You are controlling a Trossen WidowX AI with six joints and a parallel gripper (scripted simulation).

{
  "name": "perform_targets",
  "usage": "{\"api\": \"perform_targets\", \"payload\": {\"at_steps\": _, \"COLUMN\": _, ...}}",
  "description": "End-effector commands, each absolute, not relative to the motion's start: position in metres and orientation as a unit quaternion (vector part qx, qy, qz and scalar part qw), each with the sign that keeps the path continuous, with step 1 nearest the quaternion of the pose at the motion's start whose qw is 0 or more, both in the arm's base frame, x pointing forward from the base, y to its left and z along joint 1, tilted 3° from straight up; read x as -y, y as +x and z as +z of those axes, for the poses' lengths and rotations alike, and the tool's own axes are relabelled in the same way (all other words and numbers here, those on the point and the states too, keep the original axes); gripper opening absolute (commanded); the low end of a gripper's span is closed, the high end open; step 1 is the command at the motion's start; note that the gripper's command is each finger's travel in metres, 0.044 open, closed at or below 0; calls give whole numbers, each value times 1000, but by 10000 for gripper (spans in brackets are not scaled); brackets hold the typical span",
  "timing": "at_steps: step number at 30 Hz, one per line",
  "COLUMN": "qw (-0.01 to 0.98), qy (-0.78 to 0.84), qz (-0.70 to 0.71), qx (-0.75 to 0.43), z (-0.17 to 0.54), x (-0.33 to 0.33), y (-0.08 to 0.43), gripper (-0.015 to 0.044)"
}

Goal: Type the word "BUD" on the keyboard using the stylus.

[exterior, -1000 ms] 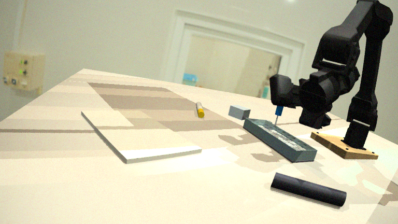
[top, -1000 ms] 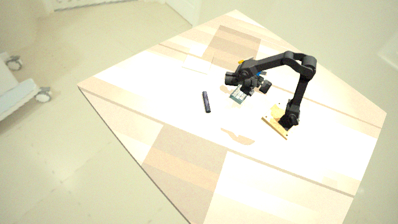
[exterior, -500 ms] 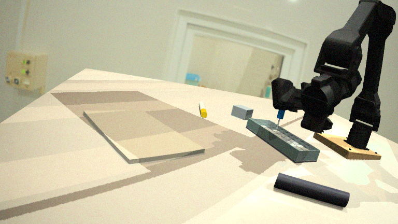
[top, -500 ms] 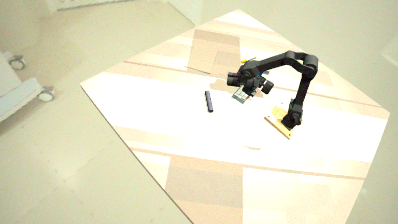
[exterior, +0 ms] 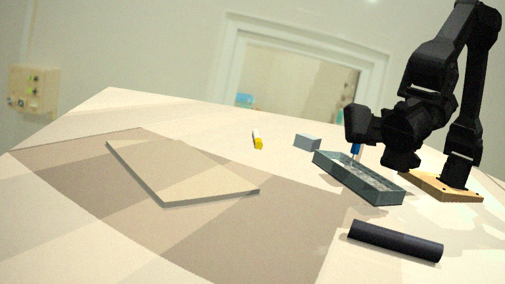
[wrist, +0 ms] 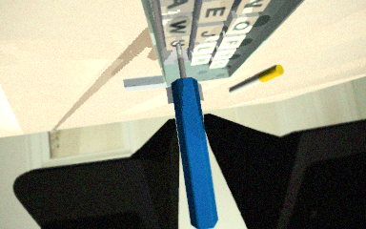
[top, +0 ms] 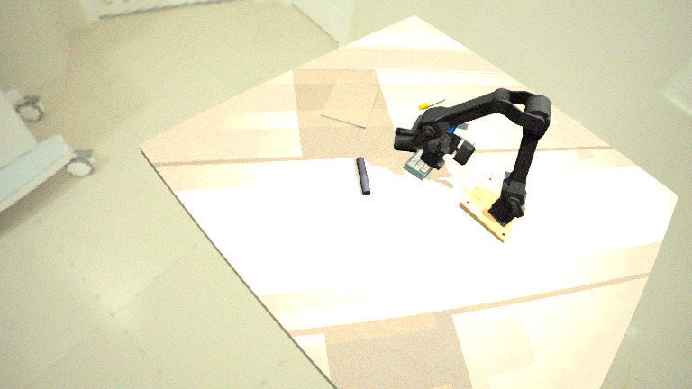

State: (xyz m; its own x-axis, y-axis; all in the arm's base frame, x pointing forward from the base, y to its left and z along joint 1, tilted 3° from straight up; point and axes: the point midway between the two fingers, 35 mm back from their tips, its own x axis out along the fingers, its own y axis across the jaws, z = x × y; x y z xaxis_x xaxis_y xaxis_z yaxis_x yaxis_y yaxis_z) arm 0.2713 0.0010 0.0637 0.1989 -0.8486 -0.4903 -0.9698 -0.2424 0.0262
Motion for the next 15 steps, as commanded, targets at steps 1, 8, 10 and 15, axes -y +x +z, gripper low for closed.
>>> {"api": "perform_targets", "payload": {"at_steps": 1, "qw": 143, "qy": -762, "qz": 208, "qx": -597, "z": 62, "x": -1, "y": 271, "gripper": 81}}
{"api": "perform_targets", "payload": {"at_steps": 8, "qw": 143, "qy": -762, "qz": 208, "qx": -597, "z": 62, "x": -1, "y": 271, "gripper": 81}}
{"api": "perform_targets", "payload": {"at_steps": 10, "qw": 143, "qy": -762, "qz": 208, "qx": -597, "z": 62, "x": -1, "y": 271, "gripper": 81}}
{"api": "perform_targets", "payload": {"at_steps": 15, "qw": 143, "qy": -762, "qz": 208, "qx": -597, "z": 69, "x": -1, "y": 272, "gripper": 81}}
